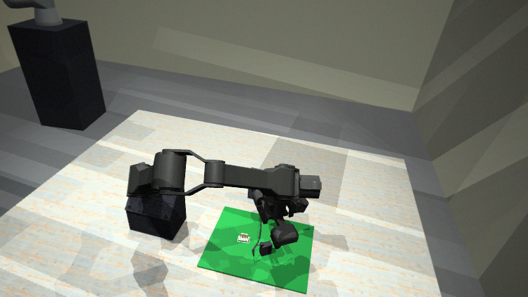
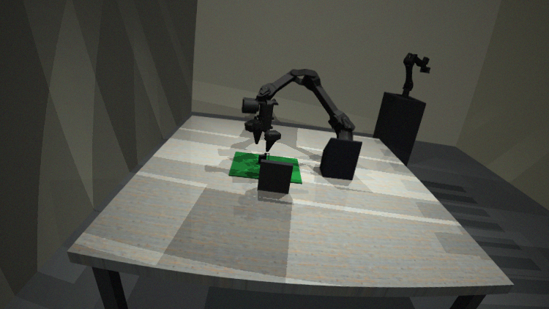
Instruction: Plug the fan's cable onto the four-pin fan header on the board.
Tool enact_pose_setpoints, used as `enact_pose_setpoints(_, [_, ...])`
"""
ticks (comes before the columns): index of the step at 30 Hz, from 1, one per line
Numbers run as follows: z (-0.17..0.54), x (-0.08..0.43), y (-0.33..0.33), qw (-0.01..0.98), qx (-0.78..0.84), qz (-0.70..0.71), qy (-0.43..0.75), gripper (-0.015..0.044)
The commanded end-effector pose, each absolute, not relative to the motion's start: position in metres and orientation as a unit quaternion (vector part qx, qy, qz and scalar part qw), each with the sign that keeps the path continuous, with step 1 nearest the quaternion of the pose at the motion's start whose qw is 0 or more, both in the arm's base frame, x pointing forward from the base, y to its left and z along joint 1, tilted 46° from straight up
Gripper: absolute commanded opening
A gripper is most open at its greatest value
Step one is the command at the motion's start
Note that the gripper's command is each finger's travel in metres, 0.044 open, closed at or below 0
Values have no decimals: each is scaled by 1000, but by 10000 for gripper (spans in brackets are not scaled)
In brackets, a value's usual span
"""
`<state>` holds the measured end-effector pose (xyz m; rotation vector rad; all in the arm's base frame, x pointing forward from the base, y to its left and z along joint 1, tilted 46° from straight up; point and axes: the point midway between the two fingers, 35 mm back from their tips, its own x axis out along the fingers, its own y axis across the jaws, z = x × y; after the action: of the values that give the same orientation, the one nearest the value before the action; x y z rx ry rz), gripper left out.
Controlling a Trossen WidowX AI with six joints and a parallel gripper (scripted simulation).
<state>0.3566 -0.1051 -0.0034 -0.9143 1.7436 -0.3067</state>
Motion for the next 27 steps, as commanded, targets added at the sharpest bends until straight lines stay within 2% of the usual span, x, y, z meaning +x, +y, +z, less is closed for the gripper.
enact_pose_setpoints(1, [-16,351,-114,539,-391,-127,735,440])
enact_pose_setpoints(27, [-41,348,-140,539,-391,-127,735,440])
